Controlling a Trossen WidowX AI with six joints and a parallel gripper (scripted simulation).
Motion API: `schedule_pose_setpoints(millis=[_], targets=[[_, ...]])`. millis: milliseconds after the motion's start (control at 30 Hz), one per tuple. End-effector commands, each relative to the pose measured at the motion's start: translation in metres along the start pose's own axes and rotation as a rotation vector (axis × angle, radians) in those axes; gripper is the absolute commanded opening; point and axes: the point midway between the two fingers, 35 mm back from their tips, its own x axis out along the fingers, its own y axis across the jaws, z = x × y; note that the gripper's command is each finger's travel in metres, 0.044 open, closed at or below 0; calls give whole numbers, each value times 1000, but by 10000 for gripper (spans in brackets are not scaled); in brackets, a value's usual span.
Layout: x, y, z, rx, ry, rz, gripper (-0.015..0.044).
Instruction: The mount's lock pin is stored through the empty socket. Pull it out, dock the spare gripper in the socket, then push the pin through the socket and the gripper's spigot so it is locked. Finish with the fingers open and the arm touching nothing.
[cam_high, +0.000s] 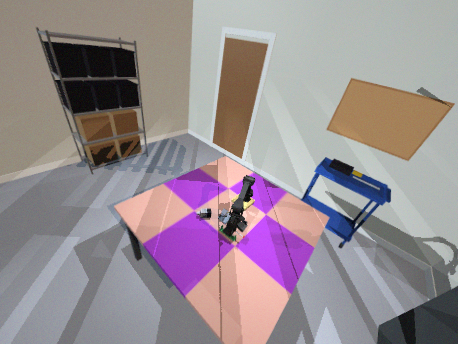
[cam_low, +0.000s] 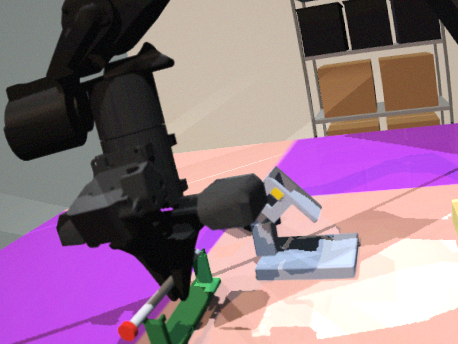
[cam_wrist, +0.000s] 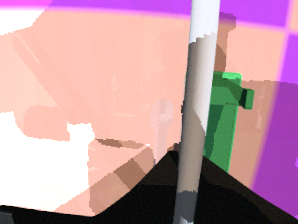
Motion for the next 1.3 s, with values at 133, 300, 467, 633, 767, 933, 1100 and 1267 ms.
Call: schedule_pose_setpoints(millis=[133, 300, 467, 633, 767, 933, 1100, 1267], targets=[[-2, -3, -7, -1, 1, -1, 0], [-7, -7, -23, -4, 2, -1, 0], [-11, -11, -38, -7, 3, -1, 0], [-16, -14, -53, -9, 5, -1, 0], [-16, -14, -55, -9, 5, 0, 0], [-9, -15, -55, -10, 4, 5, 0], [-1, -15, -56, -11, 4, 6, 0], [6, -16, -56, -11, 3, 3, 0]])
